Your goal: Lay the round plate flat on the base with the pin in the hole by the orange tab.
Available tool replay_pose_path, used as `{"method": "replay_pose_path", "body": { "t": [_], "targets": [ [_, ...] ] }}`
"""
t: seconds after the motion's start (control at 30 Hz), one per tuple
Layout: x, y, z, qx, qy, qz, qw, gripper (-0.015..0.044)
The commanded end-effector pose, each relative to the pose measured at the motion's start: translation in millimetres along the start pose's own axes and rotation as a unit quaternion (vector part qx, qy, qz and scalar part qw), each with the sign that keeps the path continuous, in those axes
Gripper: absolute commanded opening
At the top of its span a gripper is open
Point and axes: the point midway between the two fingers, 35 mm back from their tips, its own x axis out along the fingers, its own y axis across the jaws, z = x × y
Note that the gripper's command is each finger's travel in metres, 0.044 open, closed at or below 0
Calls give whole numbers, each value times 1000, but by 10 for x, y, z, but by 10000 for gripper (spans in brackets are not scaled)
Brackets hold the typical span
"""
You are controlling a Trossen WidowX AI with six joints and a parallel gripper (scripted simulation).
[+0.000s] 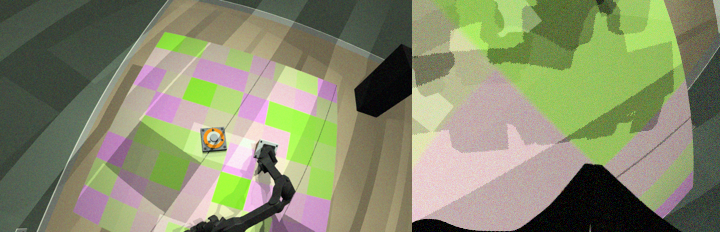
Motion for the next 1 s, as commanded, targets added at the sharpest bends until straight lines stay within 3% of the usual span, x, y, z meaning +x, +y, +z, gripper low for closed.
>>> {"method": "replay_pose_path", "body": {
  "t": [0.0, 0.13, 0.23, 0.4, 0.47, 0.67, 0.77, 0.9, 0.97],
  "targets": [
    [171, 165, -613, 100, 58, 51, 992, 0],
    [222, 403, -1335, 227, 125, 99, 961, 0],
    [193, 502, -1610, 281, 150, 113, 941, 0],
    [19, 951, -2419, 469, 215, 155, 843, 0],
    [-16, 1023, -2517, 495, 222, 159, 825, 0],
    [-443, 1665, -3200, 723, 255, 176, 618, 0],
    [-558, 1805, -3298, 768, 254, 175, 561, 0],
    [-874, 2151, -3483, 873, 235, 163, 395, 0],
    [-918, 2195, -3493, 885, 231, 161, 372, 0]
  ]
}}
